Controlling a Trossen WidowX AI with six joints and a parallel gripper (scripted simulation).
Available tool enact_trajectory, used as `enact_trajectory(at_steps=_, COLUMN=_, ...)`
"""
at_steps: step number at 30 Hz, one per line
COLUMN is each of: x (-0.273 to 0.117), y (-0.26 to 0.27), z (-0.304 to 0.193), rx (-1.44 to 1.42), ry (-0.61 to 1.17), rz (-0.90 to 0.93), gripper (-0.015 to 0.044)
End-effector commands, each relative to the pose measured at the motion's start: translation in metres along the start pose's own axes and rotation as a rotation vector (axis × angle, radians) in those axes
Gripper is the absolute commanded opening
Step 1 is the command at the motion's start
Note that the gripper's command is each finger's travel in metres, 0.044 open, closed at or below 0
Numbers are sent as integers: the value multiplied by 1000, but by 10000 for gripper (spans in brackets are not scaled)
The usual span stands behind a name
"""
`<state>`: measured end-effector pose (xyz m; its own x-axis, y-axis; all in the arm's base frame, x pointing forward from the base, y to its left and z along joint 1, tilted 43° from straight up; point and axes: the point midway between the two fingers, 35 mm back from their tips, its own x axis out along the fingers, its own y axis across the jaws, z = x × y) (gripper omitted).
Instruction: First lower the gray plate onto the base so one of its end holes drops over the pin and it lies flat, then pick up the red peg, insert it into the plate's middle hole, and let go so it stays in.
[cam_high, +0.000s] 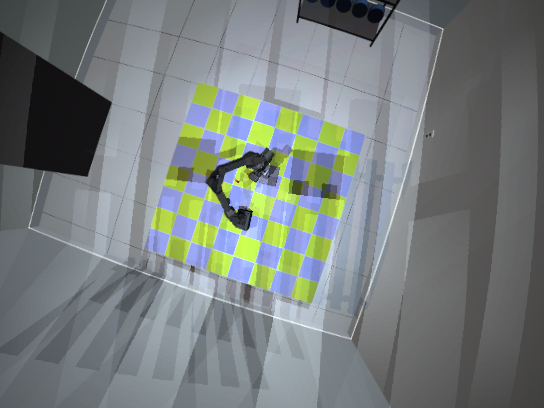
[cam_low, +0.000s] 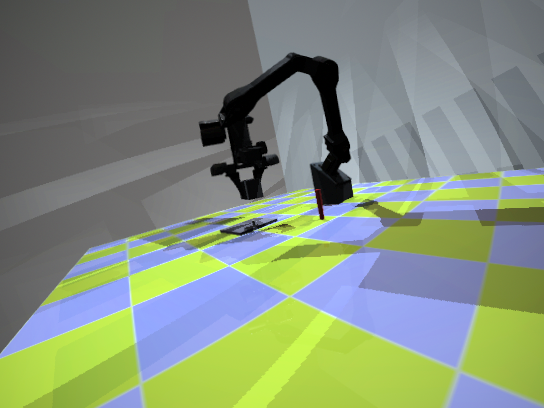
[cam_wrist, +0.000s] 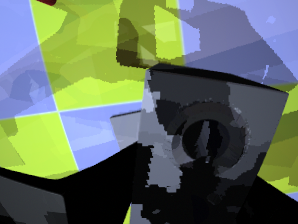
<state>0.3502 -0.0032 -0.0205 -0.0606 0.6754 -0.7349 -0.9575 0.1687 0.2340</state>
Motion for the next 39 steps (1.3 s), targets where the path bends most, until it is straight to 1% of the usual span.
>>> enact_trajectory(at_steps=1, x=10, y=-1, z=-15, rx=-3, ry=3, rz=7, gripper=0)
enact_trajectory(at_steps=17, x=36, y=-3, z=-57, rx=-13, ry=1, rz=7, gripper=0)
enact_trajectory(at_steps=39, x=36, y=-3, z=-57, rx=-13, ry=1, rz=7, gripper=0)
